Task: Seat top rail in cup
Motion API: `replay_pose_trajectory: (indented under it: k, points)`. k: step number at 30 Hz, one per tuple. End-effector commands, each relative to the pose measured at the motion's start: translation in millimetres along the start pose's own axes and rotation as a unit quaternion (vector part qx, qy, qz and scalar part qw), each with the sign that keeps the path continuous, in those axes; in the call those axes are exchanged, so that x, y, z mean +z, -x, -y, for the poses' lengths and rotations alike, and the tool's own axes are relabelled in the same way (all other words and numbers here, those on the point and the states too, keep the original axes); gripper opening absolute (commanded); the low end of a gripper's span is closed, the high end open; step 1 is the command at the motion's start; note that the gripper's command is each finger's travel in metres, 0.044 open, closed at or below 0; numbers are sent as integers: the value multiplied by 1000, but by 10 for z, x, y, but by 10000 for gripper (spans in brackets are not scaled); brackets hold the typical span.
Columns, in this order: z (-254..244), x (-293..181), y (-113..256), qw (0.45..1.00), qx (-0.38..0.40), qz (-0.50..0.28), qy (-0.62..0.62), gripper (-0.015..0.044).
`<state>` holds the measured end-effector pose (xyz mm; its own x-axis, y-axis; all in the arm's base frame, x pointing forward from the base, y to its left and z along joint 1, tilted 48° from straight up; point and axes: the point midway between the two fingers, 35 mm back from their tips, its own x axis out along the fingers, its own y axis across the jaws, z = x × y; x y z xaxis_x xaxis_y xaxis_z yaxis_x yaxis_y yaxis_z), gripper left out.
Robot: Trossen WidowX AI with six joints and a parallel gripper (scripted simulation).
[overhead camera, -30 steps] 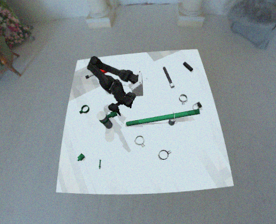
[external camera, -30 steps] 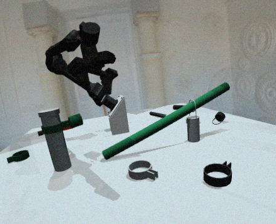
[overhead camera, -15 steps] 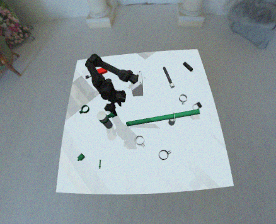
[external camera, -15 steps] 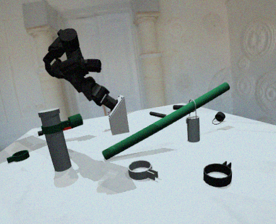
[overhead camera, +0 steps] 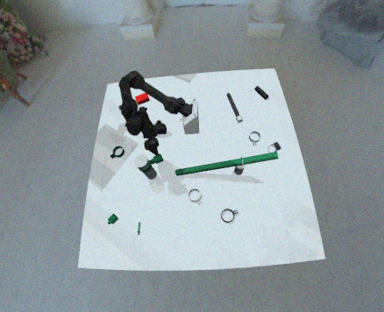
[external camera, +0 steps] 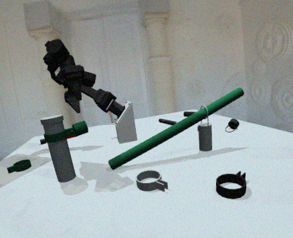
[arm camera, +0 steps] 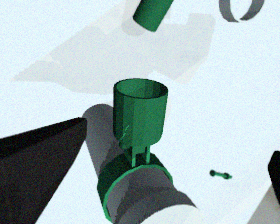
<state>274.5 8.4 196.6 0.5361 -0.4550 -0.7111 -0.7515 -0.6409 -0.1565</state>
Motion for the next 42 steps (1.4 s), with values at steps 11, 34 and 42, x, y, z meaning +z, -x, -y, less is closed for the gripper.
replay_pose_trajectory:
  k: [11, 34, 42]
  points:
    - [-230, -34, -262, 999, 0, 3, 35, 440]
    - [-233, -35, -578, 999, -1, 3, 34, 440]
    - [-232, -36, -709, 999, -1, 3, 34, 440]
